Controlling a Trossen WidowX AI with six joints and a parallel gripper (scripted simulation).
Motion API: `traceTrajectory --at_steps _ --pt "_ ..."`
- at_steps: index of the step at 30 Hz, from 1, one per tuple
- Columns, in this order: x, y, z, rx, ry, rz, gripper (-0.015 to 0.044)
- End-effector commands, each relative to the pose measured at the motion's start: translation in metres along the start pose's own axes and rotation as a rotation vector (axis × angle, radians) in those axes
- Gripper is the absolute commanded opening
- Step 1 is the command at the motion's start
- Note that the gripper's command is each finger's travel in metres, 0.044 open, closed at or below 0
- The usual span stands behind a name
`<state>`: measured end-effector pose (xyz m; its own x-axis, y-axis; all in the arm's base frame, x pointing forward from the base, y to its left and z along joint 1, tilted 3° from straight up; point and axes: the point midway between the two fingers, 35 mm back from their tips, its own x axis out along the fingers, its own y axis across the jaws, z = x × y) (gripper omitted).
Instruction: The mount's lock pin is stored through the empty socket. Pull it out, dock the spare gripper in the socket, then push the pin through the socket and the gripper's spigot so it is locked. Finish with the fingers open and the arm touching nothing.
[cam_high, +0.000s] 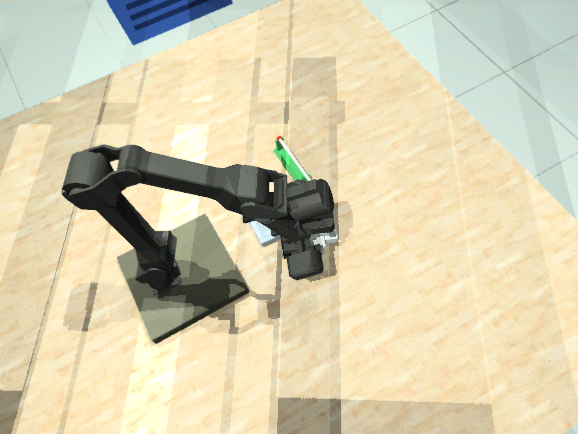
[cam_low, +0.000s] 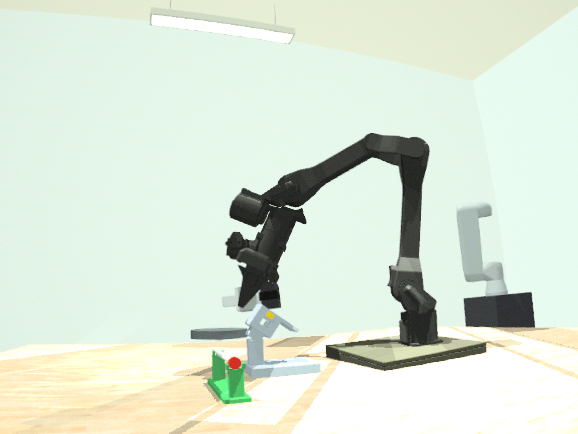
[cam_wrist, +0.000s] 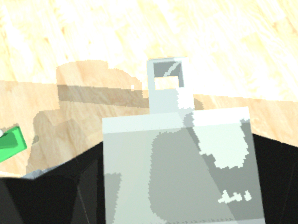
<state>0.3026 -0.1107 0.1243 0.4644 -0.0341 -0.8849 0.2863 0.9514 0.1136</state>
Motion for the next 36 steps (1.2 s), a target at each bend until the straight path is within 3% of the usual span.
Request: traceTrajectory --at_steps 1,36 --pt "0.001 0.005 -0.009 0.035 0.046 0.053 0.0000" --pt "-0.020 0.055 -0.080 0.465 0.500 0.493 0.0000"
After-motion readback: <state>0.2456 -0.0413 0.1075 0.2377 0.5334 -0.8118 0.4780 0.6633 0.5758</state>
